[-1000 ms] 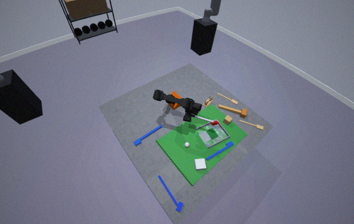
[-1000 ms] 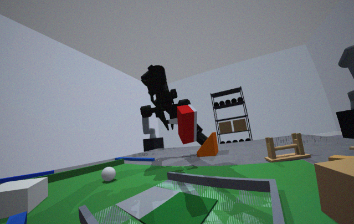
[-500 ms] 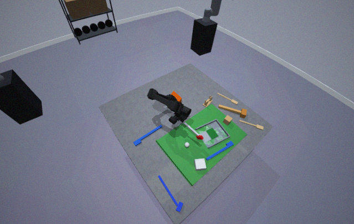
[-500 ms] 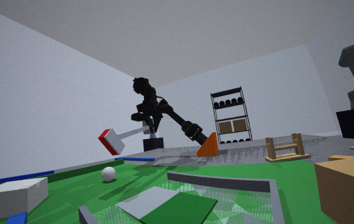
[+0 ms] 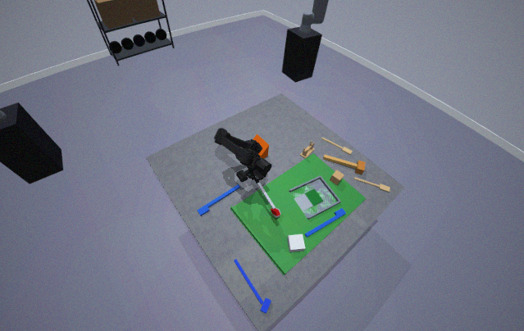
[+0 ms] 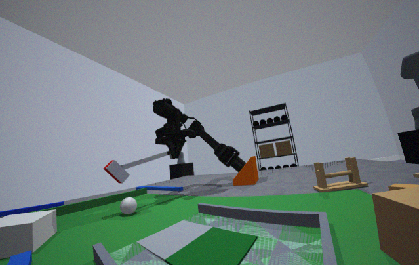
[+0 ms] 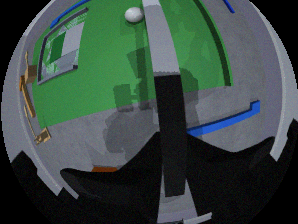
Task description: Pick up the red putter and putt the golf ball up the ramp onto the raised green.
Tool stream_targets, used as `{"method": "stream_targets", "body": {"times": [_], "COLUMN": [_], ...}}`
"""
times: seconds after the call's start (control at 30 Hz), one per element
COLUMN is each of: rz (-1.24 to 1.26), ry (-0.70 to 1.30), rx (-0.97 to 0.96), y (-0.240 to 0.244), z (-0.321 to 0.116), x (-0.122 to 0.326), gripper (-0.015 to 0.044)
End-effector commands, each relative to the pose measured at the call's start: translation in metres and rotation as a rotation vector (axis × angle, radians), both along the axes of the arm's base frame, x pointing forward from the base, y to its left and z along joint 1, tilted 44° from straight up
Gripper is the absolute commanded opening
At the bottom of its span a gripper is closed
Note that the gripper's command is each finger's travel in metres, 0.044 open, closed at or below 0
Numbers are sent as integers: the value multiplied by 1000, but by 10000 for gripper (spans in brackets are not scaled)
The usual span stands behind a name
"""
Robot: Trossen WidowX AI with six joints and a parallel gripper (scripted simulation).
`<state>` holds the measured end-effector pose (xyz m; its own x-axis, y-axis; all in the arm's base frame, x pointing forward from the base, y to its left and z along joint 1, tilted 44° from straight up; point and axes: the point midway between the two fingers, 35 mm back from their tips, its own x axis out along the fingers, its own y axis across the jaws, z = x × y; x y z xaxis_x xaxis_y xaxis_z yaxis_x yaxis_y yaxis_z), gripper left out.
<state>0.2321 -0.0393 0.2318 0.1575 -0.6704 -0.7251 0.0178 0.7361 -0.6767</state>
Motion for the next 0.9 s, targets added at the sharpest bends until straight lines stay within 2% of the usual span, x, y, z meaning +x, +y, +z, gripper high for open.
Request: {"method": "stream_targets", "body": {"times": [0.0,0.27,0.87], "rz": [-25,-97,-99], "ry": [-19,-42,-44], "rx": [-4,-3,-4], "y": [-6,-28,-43], "z": [-2,-25,-40], "x": [0,4,7], "gripper": [0,0,0]}}
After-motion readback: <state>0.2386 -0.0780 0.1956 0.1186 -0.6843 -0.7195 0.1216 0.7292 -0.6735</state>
